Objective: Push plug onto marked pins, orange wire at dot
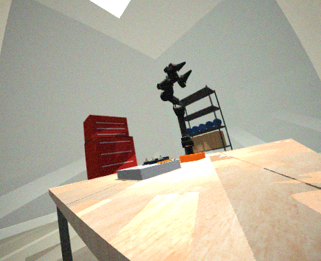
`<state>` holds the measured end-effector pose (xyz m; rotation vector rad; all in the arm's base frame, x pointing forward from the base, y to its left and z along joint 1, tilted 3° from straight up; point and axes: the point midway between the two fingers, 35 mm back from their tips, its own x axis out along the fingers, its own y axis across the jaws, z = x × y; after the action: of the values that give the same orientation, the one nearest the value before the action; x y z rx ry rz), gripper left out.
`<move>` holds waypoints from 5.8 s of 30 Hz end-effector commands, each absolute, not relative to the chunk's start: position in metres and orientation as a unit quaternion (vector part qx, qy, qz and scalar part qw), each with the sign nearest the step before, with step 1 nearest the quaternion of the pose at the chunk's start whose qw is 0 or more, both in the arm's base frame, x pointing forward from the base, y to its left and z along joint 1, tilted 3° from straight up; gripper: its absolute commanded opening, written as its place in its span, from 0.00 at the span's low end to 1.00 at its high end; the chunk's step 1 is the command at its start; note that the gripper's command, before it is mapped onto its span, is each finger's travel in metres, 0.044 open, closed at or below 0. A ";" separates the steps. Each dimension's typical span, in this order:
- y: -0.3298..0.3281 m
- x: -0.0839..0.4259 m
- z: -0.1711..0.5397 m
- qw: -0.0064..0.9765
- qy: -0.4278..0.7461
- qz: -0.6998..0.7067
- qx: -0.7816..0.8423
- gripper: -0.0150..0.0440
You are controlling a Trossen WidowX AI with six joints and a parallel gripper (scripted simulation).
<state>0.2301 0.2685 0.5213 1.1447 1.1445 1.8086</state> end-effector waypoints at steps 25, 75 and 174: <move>0.244 0.248 0.537 0.413 0.300 0.708 0.488 0.45; 0.166 0.303 0.517 0.687 -0.018 0.539 0.487 0.45; 0.078 0.393 0.227 0.940 0.329 0.076 0.039 0.45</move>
<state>0.3871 0.0661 0.2430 0.0711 0.5729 0.1400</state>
